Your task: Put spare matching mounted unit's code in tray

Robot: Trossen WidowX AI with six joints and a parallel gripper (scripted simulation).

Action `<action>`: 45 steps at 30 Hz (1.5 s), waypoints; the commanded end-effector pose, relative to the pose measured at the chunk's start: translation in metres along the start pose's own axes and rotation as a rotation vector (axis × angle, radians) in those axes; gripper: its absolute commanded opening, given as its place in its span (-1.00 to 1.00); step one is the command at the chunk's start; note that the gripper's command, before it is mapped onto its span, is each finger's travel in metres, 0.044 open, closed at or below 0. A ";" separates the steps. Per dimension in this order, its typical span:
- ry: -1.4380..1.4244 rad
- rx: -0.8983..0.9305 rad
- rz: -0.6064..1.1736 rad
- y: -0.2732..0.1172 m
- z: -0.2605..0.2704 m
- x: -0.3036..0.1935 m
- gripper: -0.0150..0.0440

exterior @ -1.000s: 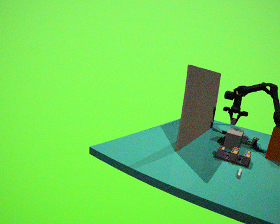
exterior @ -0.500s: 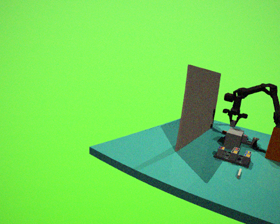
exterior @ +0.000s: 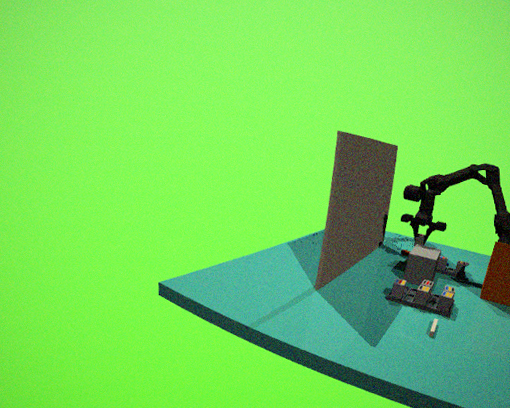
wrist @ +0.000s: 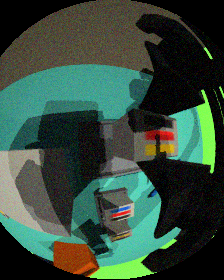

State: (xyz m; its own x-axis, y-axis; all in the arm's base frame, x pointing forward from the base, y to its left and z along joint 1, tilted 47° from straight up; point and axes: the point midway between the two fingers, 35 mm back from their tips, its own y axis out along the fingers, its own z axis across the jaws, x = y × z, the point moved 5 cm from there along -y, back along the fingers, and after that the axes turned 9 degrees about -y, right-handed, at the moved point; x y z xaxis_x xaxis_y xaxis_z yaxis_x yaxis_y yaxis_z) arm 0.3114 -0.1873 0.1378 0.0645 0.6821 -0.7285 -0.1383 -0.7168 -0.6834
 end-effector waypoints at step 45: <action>-0.009 0.004 0.007 0.048 0.008 0.000 -0.49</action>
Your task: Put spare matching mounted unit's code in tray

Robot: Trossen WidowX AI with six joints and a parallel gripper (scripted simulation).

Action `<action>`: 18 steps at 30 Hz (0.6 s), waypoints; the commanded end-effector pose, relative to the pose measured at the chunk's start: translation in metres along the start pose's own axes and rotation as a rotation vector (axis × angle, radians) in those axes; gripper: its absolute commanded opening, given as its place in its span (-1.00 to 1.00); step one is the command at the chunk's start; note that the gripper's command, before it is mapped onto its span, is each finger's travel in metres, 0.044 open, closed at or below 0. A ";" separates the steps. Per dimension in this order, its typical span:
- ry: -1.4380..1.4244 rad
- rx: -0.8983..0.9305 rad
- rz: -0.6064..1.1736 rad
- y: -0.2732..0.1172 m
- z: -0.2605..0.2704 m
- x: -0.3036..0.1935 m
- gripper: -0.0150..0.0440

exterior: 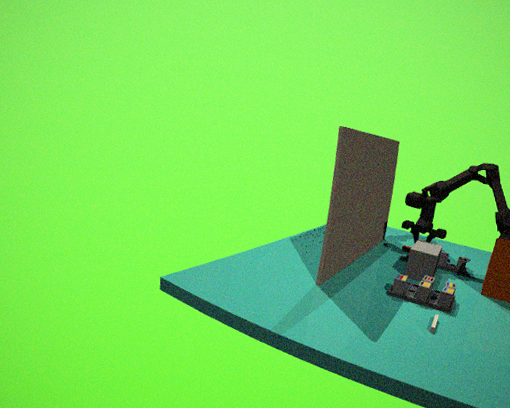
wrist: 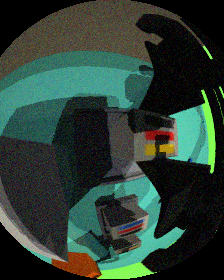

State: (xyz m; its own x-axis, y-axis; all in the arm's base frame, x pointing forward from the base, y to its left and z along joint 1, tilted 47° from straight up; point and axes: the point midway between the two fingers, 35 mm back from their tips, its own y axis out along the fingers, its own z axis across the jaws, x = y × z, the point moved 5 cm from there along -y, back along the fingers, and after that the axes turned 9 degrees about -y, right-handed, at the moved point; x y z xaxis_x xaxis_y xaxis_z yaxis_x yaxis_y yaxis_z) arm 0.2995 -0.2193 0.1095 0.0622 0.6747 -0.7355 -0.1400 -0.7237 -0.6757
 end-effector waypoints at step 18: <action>-0.001 0.002 0.006 0.015 0.004 -0.001 -0.31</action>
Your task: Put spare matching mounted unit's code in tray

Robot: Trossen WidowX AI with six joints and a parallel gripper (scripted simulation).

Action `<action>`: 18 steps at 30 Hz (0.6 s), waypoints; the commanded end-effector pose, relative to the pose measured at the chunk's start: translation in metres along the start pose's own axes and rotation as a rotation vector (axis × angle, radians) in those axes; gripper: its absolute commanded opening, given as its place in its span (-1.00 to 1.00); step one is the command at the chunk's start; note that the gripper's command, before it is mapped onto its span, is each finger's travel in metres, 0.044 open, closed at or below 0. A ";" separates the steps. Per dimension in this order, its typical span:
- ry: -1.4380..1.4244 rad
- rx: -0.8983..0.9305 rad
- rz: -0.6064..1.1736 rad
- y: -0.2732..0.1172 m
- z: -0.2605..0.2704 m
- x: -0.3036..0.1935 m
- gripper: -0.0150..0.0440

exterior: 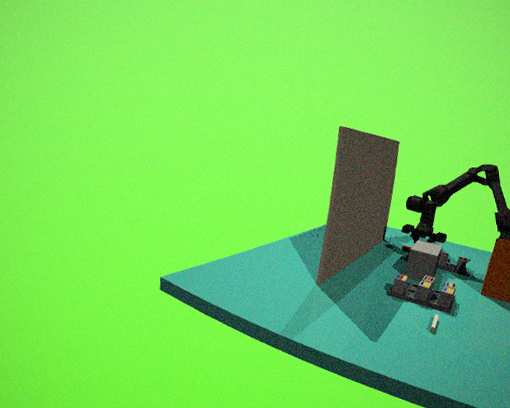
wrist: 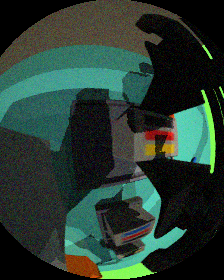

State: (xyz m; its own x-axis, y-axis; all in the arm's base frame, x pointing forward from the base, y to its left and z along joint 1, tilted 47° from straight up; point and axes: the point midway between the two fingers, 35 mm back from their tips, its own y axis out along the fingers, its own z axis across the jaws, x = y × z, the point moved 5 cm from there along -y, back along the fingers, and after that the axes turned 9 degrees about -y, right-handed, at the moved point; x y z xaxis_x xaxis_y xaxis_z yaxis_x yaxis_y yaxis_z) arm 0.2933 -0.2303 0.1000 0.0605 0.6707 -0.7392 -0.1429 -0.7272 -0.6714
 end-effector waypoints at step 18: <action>-0.002 -0.001 -0.011 -0.044 -0.005 0.002 1.00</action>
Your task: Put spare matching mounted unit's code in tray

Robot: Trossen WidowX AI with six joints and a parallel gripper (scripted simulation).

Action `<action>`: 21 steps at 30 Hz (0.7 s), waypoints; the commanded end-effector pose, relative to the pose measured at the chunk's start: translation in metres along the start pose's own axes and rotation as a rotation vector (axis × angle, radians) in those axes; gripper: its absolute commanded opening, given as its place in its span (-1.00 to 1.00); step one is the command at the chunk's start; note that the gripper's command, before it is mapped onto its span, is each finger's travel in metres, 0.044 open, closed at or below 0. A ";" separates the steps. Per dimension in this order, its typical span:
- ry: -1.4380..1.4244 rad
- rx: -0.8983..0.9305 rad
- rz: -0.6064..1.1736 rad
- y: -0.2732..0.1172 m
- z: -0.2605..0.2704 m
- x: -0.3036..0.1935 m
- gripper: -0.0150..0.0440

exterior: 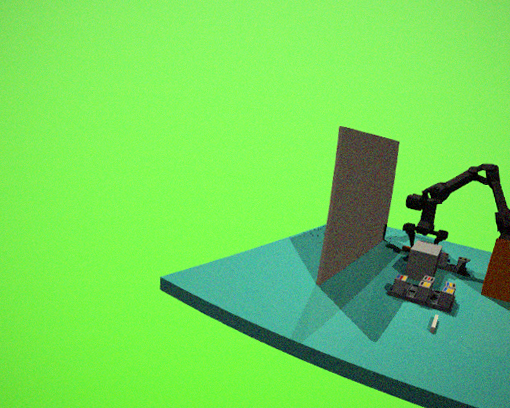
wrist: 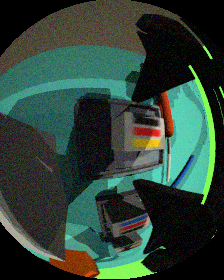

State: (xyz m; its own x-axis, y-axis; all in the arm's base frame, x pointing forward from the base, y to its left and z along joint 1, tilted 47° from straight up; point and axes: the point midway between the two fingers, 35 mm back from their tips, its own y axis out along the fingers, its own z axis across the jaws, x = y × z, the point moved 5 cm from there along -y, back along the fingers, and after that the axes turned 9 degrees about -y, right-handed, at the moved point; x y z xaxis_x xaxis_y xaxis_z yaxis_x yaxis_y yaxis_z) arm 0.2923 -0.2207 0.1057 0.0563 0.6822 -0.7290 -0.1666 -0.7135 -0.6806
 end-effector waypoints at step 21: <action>-0.009 -0.040 0.002 -0.094 -0.002 0.003 1.00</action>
State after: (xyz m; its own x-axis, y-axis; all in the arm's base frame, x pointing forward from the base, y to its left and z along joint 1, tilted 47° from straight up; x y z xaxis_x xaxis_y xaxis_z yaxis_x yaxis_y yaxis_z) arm 0.3104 -0.1519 0.1675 0.0519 0.6810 -0.7304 -0.1277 -0.7209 -0.6812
